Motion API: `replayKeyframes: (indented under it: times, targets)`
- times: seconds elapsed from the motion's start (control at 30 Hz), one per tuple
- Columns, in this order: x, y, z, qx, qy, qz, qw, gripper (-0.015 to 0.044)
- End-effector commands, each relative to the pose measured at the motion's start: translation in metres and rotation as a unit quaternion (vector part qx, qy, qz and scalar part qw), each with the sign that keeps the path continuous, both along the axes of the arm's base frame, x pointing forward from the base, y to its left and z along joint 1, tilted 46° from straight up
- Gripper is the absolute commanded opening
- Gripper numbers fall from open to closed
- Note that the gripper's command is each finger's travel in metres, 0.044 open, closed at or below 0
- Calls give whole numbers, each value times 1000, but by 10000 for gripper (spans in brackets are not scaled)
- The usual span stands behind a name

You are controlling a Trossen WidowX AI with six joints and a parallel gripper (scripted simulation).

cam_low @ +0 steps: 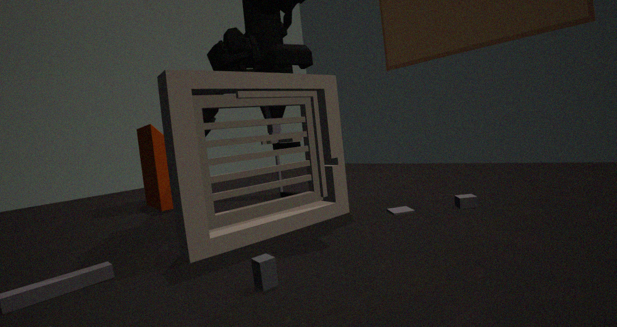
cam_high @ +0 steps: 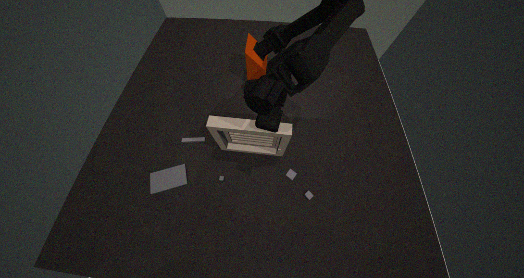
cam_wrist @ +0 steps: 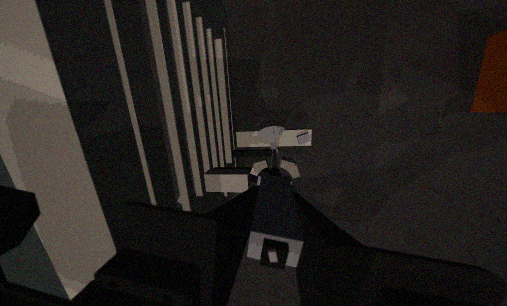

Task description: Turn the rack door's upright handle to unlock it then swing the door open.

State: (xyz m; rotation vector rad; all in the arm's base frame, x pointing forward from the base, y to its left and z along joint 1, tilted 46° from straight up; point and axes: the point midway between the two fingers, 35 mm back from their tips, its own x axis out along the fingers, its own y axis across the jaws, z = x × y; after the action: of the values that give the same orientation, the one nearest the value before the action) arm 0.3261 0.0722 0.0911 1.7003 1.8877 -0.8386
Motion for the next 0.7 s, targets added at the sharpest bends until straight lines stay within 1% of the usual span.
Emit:
replayKeyframes:
  times: [0.0, 0.13, 0.67]
  targets:
    - [0, 0, 0, -1, 1, -1, 1000, 8]
    - [-1, -1, -1, 1, -9, 9, 1000, 8]
    - [-15, -8, -5, 21, -117, 115, 986, 8]
